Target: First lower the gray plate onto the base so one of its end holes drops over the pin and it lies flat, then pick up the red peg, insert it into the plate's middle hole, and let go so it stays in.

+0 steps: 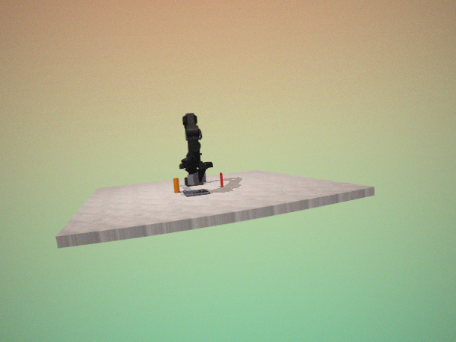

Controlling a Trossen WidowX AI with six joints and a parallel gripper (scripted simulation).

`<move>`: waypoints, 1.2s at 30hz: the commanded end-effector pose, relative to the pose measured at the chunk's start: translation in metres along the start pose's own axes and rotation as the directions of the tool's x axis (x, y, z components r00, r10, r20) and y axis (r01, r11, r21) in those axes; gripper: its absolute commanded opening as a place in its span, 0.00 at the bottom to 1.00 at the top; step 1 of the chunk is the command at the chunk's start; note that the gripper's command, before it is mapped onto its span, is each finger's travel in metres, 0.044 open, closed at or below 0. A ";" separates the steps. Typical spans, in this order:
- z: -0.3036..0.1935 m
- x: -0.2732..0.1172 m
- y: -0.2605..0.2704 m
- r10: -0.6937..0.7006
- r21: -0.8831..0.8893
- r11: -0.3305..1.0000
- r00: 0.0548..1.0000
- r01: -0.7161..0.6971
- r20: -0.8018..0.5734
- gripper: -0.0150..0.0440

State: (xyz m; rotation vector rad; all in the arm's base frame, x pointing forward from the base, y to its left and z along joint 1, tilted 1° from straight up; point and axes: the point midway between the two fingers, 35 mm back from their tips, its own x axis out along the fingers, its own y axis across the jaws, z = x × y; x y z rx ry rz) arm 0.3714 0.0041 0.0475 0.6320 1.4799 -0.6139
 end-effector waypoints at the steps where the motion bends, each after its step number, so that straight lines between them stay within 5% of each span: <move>1: 0.001 0.001 -0.001 -0.001 -0.006 1.000 1.000 0.001 0.004 0.25; 36: 0.002 0.025 -0.001 -0.001 -0.006 1.000 1.000 0.001 0.004 0.25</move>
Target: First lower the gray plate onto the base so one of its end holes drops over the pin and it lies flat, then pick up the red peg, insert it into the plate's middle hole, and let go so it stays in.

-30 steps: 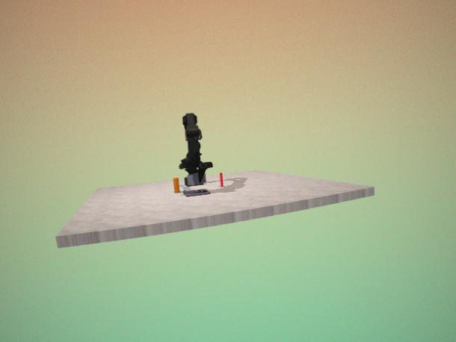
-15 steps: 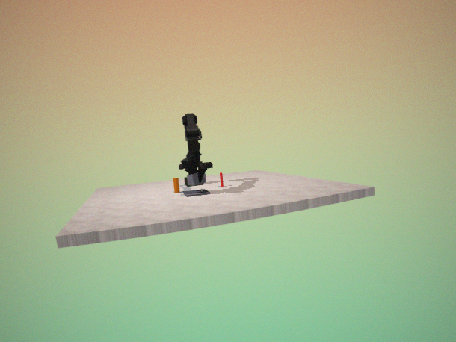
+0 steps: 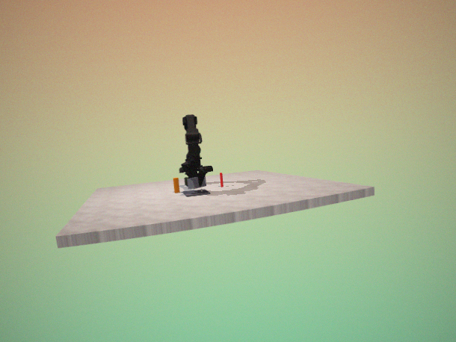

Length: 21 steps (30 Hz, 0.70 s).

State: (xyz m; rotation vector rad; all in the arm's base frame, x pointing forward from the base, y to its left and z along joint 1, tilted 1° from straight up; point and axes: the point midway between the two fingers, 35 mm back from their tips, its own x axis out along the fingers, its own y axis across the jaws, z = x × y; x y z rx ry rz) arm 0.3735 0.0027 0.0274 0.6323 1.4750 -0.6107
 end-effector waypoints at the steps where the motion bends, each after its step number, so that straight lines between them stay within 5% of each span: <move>1: 0.000 0.007 -0.001 -0.005 -0.004 1.000 1.000 0.005 0.001 0.25; 17: 0.000 0.017 -0.001 -0.003 0.000 1.000 1.000 0.003 -0.003 0.25; 21: 0.000 0.017 -0.001 -0.003 0.000 1.000 1.000 0.003 -0.003 0.43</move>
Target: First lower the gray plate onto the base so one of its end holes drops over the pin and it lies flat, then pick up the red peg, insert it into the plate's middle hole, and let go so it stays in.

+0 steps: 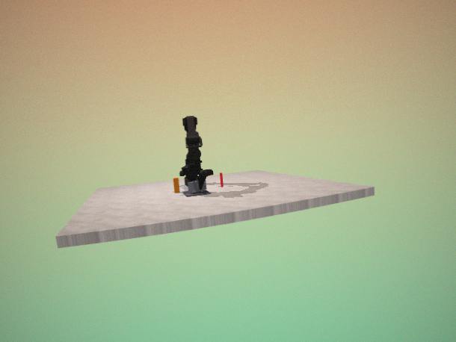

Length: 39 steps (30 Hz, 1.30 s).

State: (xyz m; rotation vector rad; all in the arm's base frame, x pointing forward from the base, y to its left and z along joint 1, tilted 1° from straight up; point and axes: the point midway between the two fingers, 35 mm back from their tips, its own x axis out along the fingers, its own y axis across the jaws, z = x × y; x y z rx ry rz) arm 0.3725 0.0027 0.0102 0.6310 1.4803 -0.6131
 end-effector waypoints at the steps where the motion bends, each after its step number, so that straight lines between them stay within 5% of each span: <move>1: 0.000 -0.001 0.000 0.001 0.000 1.000 1.000 -0.001 0.001 0.48; 13: 0.000 -0.001 0.000 0.001 0.000 1.000 1.000 -0.001 0.001 1.00; 18: 0.002 -0.011 0.002 0.001 0.000 1.000 1.000 -0.001 0.001 1.00; 25: 0.000 -0.116 0.001 -0.001 -0.004 1.000 1.000 0.001 0.005 1.00; 33: -0.002 -0.119 0.004 -0.001 -0.002 1.000 1.000 0.001 0.005 1.00; 39: -0.098 -0.125 0.018 0.001 0.064 0.998 1.000 -0.001 -0.002 1.00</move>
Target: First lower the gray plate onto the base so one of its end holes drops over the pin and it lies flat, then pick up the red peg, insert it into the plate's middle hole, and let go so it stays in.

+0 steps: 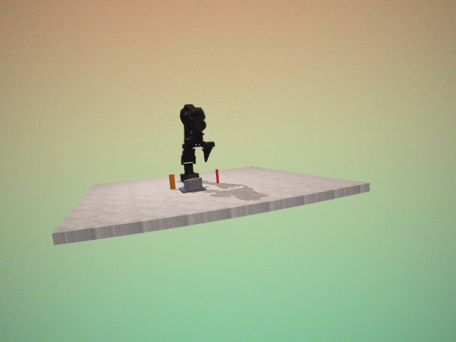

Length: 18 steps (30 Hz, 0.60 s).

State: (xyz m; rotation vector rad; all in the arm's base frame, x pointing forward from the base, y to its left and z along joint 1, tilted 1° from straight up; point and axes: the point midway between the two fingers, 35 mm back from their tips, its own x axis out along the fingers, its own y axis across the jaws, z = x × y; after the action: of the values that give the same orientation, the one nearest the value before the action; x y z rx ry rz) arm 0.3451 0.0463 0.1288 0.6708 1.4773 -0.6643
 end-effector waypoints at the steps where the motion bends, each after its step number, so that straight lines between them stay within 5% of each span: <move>1: -0.065 -0.006 0.002 0.012 0.019 1.000 1.000 -0.012 0.003 1.00; 8: -0.161 0.000 -0.033 0.009 0.098 0.995 1.000 -0.008 -0.005 1.00; 18: -0.166 0.032 -0.033 0.009 0.100 0.995 1.000 -0.008 -0.005 1.00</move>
State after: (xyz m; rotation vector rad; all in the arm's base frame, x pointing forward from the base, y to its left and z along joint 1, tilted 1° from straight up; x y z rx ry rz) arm 0.2151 0.1485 0.1124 0.7568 1.4470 -0.7258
